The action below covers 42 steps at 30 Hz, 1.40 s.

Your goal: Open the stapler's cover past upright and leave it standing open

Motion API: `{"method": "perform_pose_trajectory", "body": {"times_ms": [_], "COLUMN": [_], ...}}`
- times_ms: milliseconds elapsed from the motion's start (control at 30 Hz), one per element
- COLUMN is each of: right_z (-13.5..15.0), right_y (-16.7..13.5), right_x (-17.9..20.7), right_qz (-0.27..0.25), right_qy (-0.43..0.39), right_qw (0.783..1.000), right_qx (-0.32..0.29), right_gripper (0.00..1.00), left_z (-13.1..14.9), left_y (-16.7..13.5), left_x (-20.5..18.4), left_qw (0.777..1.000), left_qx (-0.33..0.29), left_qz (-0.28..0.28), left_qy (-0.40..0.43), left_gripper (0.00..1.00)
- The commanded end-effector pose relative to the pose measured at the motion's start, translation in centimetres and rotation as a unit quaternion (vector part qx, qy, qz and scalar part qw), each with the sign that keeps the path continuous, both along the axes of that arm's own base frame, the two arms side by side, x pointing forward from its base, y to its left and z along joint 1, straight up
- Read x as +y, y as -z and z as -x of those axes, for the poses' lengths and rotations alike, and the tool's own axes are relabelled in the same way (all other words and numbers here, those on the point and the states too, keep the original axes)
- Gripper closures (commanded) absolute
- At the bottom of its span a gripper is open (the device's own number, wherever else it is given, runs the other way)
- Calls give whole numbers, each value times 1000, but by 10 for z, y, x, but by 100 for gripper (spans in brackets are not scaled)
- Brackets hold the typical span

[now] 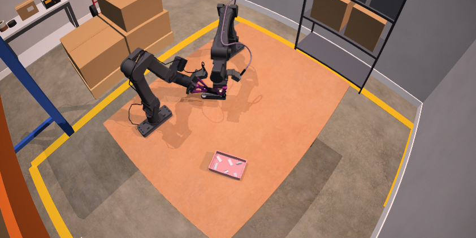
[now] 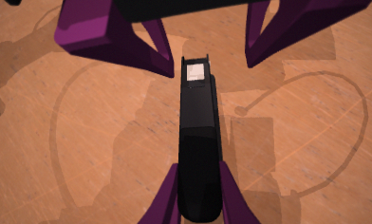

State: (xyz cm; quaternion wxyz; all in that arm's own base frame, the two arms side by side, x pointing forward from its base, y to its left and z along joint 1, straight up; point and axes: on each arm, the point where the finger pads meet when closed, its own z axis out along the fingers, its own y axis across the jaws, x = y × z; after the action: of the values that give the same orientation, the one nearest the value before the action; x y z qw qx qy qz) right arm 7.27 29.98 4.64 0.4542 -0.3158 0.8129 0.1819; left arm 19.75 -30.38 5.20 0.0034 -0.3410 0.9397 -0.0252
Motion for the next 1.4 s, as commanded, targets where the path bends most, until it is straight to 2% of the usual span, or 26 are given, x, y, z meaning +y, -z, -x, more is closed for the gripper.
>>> {"method": "perform_pose_trajectory", "body": {"times_ms": [0,133,400,600,800,867,1067,1200,1367], "right_z": [-1,-1,-1,-1,-1,-1,-1,-1,-1], "right_y": [-4,-4,-4,-4,-4,-4,-4,-4,-4], "right_x": [3,3,3,3,3,3,3,3,3], "right_qz": [2,2,2,2,2,2,2,2,2], "right_qy": [3,3,3,3,3,3,3,3,3], "right_qw": [1000,1000,1000,1000,1000,1000,1000,1000,1000], "right_qx": [3,3,3,3,3,3,3,3,3], "right_gripper": [83,83,83,83,83,83,83,83,83], "left_z": [-1,4,-1,-59,-107,-107,-156,-174,-195], "left_y": [-42,-30,-29,-60,-95,-95,-142,-166,-202], "left_x": [6,6,1,4,25,25,63,88,122], "left_qw": [1000,1000,1000,989,967,967,929,907,870], "left_qx": [-4,6,-4,-94,-188,-188,-310,-367,-446], "left_qz": [-6,-13,0,78,114,114,118,104,70], "left_qy": [-5,-2,21,88,127,127,165,177,198], "left_gripper": [45,45,45,45,45,45,45,45,45]}}
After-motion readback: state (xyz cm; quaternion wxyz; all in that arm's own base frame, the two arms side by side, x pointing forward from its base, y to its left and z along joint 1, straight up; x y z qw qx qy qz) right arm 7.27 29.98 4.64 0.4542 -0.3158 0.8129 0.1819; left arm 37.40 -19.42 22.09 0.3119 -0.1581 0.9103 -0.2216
